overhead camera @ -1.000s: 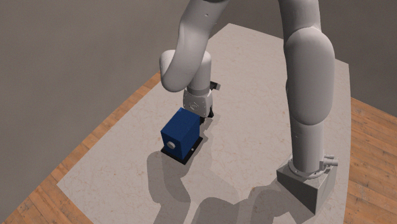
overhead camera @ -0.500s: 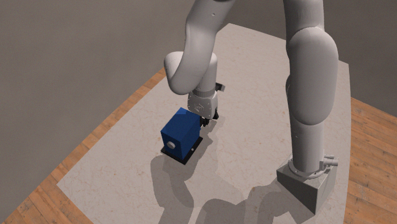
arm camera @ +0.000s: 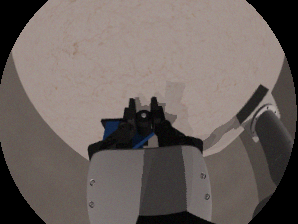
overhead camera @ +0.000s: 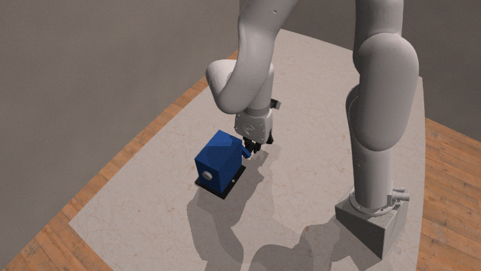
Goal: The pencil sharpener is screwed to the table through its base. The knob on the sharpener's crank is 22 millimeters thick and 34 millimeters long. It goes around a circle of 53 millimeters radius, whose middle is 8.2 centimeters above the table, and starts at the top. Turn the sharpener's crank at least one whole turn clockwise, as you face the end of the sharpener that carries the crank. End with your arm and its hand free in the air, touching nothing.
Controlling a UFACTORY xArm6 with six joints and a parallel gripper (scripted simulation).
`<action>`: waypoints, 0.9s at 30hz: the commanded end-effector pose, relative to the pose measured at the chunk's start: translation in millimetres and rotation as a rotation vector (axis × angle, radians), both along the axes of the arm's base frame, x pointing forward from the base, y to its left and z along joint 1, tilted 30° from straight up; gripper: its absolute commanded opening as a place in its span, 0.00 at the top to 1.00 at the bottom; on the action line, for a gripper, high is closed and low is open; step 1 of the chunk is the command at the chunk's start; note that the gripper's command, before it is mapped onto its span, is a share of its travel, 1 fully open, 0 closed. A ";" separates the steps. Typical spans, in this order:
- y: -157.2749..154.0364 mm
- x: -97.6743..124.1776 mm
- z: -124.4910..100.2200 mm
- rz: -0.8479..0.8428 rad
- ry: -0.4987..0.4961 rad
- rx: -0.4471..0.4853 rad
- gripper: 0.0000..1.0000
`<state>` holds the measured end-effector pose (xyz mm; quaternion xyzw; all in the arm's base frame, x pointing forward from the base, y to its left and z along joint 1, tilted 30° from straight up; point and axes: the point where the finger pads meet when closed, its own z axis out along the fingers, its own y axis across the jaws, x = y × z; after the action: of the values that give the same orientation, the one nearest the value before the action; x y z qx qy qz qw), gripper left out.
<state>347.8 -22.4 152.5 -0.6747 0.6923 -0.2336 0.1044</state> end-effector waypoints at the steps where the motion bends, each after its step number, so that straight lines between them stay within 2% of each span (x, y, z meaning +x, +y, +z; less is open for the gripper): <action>1: 2.1 -9.9 7.0 0.000 -0.004 -0.001 1.00; 27: 4.1 -18.7 15.4 0.000 -0.004 -0.001 1.00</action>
<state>328.6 -18.4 167.0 -0.6744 0.6923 -0.2345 0.1045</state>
